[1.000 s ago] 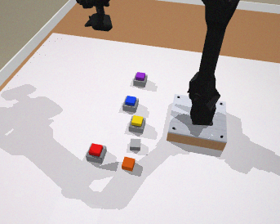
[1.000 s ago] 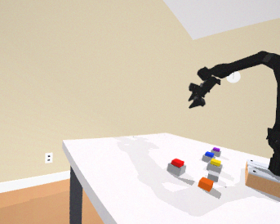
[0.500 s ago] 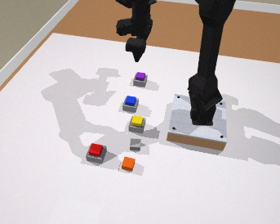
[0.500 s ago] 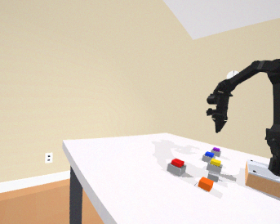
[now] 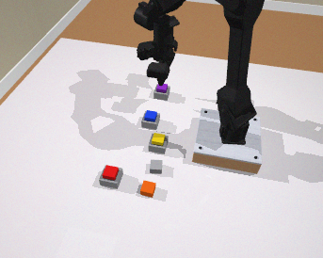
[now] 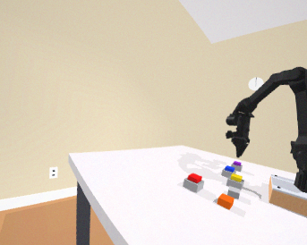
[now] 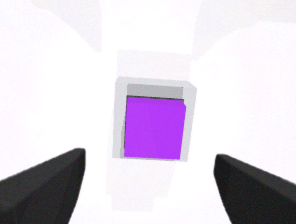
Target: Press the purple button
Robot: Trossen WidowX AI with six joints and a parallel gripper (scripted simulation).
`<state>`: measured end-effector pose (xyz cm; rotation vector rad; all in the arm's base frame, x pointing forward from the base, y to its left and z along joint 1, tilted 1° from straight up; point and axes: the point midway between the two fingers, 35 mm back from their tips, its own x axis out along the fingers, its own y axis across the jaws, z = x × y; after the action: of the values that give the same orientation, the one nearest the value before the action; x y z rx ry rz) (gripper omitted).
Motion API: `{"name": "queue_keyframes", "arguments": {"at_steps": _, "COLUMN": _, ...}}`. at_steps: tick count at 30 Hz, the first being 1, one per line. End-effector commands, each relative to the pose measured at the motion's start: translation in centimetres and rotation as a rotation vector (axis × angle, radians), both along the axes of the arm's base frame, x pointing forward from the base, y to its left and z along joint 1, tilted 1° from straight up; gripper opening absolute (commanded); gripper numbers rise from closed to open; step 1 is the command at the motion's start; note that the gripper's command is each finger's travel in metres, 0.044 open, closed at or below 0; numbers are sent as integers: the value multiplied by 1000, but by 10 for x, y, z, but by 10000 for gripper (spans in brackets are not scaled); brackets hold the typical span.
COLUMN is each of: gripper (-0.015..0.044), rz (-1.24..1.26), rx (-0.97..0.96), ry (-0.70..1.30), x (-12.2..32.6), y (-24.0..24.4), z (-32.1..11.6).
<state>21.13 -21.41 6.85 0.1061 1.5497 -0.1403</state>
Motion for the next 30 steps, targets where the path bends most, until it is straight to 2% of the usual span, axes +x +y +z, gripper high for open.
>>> {"name": "queue_keyframes", "arguments": {"at_steps": 1, "gripper": 85, "rz": -6, "rx": -13, "ry": -5, "x": 1, "y": -2, "z": -5}}
{"name": "queue_keyframes", "arguments": {"at_steps": 4, "gripper": 20, "rz": -6, "rx": -13, "ry": -5, "x": 1, "y": -2, "z": -5}}
{"name": "queue_keyframes", "arguments": {"at_steps": 16, "gripper": 20, "rz": -6, "rx": -13, "ry": -5, "x": 1, "y": -2, "z": -6}}
{"name": "queue_keyframes", "arguments": {"at_steps": 30, "gripper": 20, "rz": -6, "rx": -13, "ry": -5, "x": 1, "y": -3, "z": -28}}
